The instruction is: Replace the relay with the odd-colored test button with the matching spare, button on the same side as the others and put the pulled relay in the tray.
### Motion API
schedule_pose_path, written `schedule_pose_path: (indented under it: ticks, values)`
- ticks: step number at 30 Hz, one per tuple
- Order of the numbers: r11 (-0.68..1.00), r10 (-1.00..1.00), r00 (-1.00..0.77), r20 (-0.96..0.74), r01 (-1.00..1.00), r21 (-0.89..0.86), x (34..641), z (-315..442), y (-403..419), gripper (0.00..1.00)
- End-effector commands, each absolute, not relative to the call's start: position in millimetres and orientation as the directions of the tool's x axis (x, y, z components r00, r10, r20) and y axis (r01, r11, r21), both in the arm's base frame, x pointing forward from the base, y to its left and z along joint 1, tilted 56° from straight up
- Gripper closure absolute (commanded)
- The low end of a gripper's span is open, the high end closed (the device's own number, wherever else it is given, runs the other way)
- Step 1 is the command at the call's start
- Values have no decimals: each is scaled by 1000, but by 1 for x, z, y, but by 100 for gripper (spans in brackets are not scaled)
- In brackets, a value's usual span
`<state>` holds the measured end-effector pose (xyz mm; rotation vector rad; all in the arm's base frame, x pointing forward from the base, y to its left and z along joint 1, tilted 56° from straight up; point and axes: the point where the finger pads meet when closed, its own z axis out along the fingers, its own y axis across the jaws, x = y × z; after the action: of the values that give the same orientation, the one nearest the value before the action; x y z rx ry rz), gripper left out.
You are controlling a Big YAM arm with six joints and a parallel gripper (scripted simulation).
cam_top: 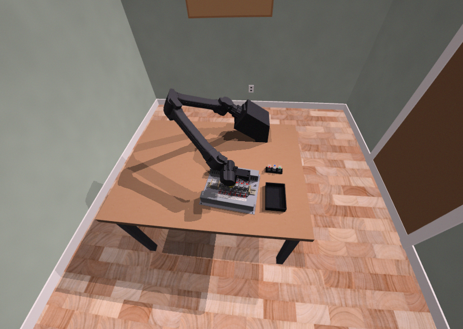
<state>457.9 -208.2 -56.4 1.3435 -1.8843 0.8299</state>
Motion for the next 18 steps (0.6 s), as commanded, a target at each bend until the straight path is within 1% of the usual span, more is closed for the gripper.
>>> schedule_pose_path:
  ticks: [1,18]
  values:
    - [208,-527,-209,824,-972,-114,465,-31,-173,100]
    - [208,-528,-218,821,-970,-124,474,-27,-167,100]
